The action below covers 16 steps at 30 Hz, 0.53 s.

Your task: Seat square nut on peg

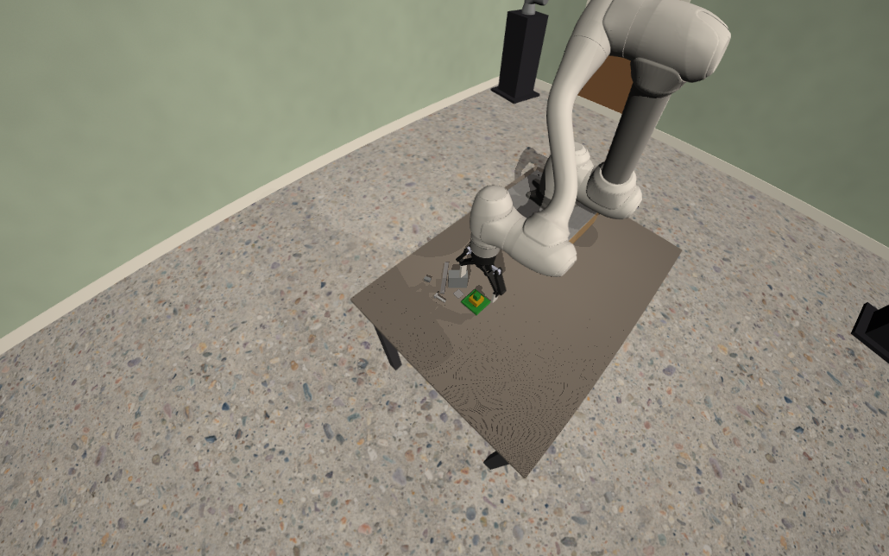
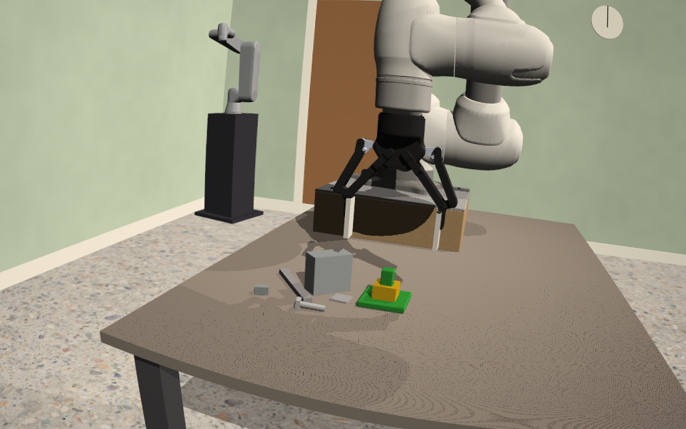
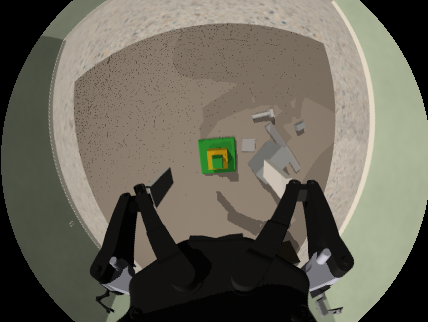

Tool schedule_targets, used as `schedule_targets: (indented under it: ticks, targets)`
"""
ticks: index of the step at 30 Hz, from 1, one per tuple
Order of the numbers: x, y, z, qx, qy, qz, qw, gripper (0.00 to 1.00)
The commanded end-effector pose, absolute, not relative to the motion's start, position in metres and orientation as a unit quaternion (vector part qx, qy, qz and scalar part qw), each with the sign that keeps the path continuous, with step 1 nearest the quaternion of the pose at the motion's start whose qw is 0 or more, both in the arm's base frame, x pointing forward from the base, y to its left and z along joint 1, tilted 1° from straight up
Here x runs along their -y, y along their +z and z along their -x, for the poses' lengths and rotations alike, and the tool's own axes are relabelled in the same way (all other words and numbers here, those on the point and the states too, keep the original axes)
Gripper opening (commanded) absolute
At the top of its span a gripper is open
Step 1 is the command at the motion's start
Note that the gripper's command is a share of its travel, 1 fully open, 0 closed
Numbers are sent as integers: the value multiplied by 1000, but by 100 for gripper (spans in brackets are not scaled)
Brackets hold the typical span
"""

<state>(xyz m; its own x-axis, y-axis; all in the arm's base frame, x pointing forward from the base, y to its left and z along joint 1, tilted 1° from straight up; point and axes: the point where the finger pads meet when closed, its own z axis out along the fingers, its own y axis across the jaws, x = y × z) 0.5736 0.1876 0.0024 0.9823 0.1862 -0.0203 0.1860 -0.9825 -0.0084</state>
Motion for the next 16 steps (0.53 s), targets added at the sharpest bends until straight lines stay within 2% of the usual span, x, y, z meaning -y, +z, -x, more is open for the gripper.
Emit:
schedule_targets:
  ticks: [1,3,5,16]
  targets:
    - [-187,40,-574,94,12,996,3,100]
    - [-186,78,-572,93,12,996,3,100]
    - [-186,92,-571,93,12,996,3,100]
    - [-186,92,-571,93,12,996,3,100]
